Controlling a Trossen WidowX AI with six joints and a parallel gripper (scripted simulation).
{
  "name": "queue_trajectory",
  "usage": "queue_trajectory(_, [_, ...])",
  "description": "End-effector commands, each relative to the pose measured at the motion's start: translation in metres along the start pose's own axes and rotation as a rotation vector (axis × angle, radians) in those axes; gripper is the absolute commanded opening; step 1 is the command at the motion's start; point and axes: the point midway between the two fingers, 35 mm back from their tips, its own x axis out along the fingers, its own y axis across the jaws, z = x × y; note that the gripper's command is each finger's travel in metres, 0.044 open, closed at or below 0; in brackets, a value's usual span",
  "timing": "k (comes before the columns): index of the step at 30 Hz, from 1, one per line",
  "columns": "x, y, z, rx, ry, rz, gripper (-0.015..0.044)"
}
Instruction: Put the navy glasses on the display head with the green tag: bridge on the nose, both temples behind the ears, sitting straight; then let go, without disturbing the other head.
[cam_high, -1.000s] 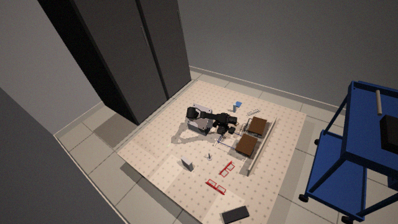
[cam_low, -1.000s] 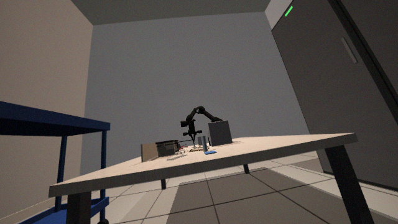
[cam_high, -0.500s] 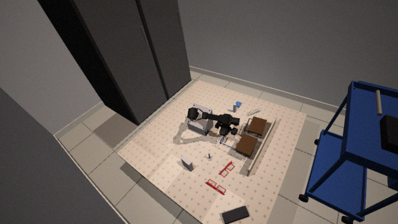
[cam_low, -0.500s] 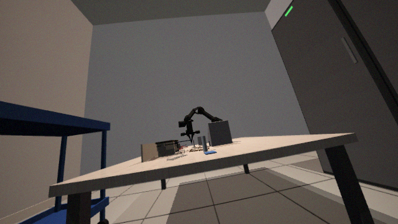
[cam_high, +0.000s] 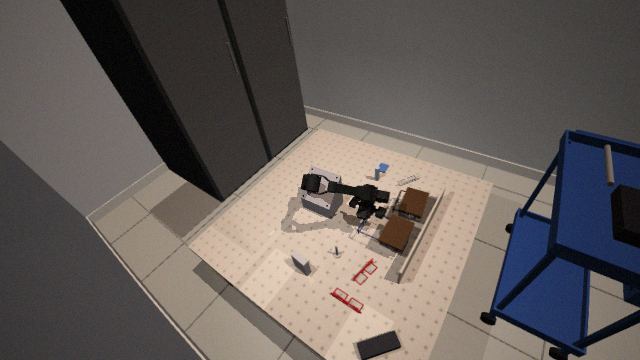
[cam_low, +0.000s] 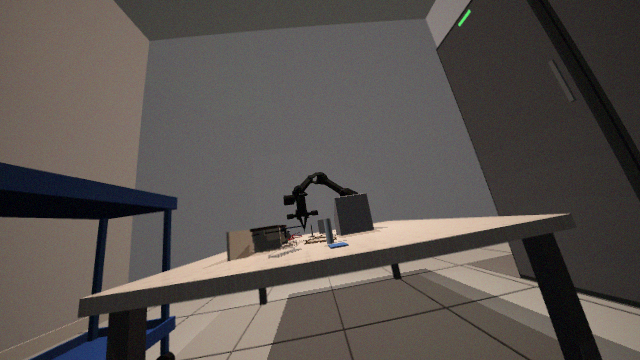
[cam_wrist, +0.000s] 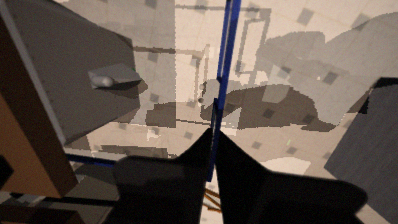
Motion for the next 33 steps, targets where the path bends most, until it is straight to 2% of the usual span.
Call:
queue_trajectory(1, [-0.001, 0.008, 0.001, -0.002, -0.003, 0.005, 0.0])
queue_trajectory(33, [-0.001, 0.054, 0.002, 0.0, -0.003, 0.008, 0.0])
